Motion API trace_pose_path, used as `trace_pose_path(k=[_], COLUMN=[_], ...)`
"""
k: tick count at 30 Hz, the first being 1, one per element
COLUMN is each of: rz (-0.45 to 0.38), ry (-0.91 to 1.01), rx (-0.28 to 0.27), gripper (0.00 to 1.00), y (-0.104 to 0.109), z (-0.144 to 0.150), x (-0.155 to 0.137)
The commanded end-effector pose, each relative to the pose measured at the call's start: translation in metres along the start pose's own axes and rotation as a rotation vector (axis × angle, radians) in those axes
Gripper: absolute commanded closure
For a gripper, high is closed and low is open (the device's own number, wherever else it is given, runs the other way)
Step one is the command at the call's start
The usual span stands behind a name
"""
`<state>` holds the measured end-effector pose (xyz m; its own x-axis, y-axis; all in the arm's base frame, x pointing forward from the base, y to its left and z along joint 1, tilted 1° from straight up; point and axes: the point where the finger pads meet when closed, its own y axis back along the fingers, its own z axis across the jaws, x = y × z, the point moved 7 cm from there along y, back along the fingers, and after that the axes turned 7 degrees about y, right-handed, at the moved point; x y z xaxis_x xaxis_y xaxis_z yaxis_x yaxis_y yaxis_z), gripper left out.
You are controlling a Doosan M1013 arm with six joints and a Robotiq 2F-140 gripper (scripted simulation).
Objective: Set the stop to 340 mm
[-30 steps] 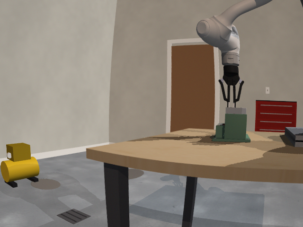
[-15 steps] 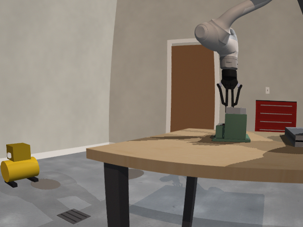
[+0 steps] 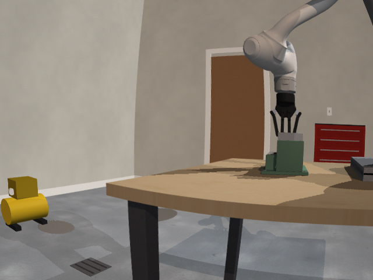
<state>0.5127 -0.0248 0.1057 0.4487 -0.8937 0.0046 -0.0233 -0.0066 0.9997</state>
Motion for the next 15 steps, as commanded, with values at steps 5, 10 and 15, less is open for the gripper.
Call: trace_pose_path(k=[5, 10, 15], rz=[-0.005, -0.005, -0.005], ry=[-0.004, -0.004, -0.004], rx=[-0.004, -0.004, -0.004], gripper=[0.96, 0.96, 0.96], y=[-0.008, -0.007, -0.003], z=[0.016, 0.027, 0.035], x=[-0.003, -0.004, -0.005])
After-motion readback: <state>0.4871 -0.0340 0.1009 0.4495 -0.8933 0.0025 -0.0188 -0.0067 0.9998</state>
